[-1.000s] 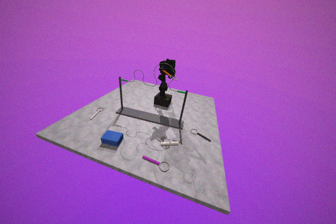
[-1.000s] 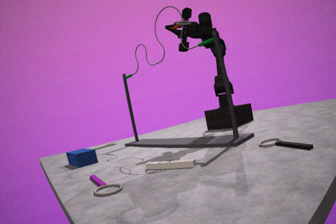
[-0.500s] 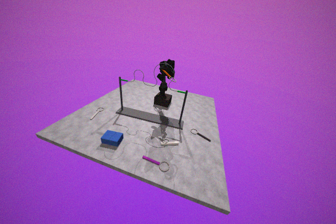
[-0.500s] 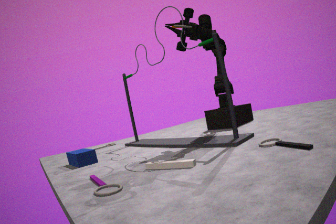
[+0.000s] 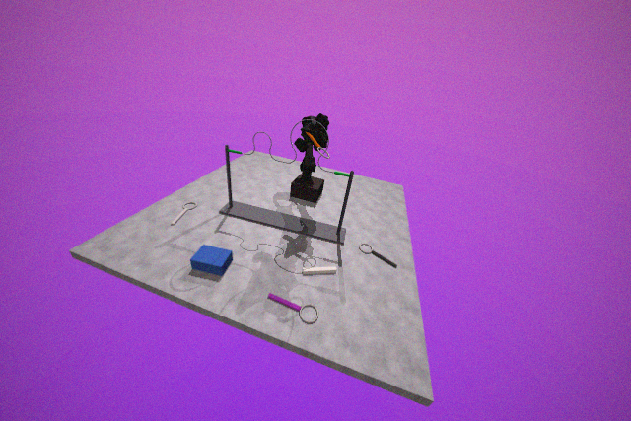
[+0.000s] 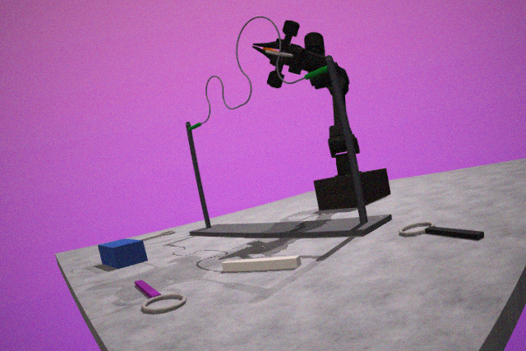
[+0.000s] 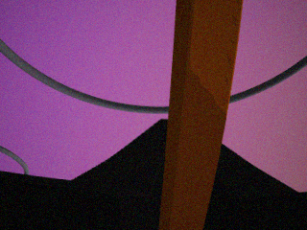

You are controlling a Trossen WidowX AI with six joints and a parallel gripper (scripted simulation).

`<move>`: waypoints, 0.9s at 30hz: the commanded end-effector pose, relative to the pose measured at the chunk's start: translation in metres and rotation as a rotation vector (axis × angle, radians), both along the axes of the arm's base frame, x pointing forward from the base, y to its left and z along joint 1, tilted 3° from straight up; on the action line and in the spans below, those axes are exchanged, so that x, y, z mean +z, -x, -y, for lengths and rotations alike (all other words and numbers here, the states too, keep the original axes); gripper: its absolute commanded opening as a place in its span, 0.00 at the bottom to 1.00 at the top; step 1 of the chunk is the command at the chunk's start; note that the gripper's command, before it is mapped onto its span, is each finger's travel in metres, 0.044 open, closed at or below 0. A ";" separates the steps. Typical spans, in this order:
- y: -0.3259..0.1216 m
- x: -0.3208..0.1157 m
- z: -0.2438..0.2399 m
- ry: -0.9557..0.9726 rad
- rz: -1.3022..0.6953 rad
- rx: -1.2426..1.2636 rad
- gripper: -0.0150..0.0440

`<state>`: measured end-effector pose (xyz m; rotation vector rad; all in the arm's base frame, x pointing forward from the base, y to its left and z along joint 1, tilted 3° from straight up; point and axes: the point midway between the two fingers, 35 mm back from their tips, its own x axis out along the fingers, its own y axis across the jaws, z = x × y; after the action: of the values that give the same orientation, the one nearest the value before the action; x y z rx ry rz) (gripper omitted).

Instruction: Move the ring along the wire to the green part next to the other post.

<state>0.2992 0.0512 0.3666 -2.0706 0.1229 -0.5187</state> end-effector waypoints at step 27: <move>0.000 -0.058 0.026 -0.279 -0.023 -0.014 0.00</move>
<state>0.2995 0.0286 0.3224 -1.8681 0.1858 -0.4755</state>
